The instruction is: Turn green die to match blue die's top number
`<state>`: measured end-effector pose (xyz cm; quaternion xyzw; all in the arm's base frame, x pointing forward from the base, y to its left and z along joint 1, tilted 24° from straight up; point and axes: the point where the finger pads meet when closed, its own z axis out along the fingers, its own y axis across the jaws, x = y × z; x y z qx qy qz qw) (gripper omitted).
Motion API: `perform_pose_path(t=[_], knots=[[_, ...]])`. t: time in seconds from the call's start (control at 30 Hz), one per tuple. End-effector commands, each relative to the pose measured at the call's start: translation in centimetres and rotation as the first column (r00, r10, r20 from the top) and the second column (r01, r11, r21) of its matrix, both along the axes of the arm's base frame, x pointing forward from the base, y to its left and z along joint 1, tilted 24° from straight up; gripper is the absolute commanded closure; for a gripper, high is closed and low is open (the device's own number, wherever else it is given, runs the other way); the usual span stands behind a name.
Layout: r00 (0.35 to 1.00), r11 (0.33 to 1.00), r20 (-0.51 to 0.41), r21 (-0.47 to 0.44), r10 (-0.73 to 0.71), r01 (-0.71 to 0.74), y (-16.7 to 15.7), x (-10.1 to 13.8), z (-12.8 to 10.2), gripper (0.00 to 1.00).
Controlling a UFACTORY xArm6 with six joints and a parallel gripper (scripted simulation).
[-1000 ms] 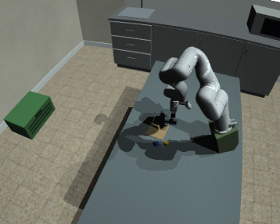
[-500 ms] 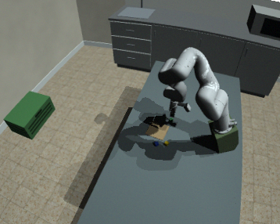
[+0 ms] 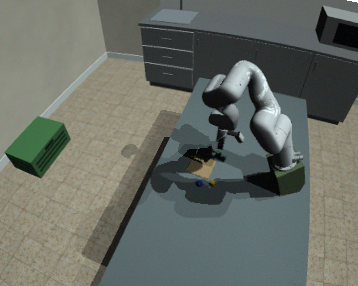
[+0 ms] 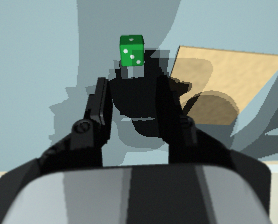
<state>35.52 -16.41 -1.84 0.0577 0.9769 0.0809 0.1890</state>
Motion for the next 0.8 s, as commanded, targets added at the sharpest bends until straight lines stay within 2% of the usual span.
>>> perform_pose_path(t=[0.0, 0.77], knots=[[1.000, 1.000, 0.002, -0.001, -0.001, 0.001, -0.06, 0.06, 0.07, 0.58], [1.000, 1.000, 0.001, -0.001, -0.001, 0.001, -0.02, 0.17, -0.18, 0.58]])
